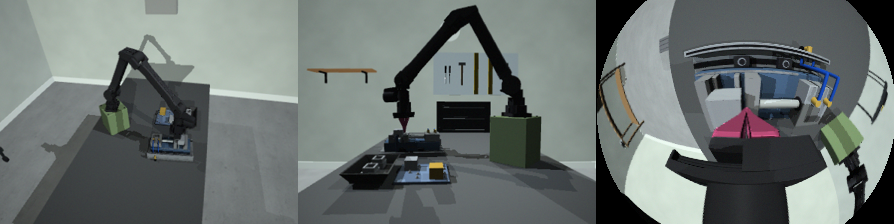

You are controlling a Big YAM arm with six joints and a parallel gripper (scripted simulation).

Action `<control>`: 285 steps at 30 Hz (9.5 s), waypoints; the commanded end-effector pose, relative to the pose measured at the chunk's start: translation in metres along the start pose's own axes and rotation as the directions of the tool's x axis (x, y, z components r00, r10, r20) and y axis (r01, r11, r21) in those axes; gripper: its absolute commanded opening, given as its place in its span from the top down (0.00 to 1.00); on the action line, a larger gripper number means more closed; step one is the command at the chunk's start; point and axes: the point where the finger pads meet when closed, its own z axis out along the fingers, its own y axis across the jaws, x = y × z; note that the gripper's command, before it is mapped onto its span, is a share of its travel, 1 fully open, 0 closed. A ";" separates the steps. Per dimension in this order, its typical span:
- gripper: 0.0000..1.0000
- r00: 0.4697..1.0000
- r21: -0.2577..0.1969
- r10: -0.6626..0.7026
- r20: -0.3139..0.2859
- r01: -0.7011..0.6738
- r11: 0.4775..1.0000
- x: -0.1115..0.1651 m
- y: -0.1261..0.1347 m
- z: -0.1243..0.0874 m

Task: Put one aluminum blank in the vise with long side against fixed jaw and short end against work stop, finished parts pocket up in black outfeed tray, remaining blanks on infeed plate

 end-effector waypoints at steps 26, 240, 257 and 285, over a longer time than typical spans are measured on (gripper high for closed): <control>1.00 1.000 -0.064 -0.009 0.023 0.011 0.998 -0.002 0.034 -0.006; 1.00 -0.009 0.010 -0.999 0.034 1.000 -0.008 -0.047 0.029 -0.017; 1.00 -0.010 0.020 -0.998 0.054 1.000 -0.009 -0.050 0.037 -0.025; 1.00 -0.010 0.021 -0.998 0.055 1.000 -0.009 -0.051 0.037 -0.026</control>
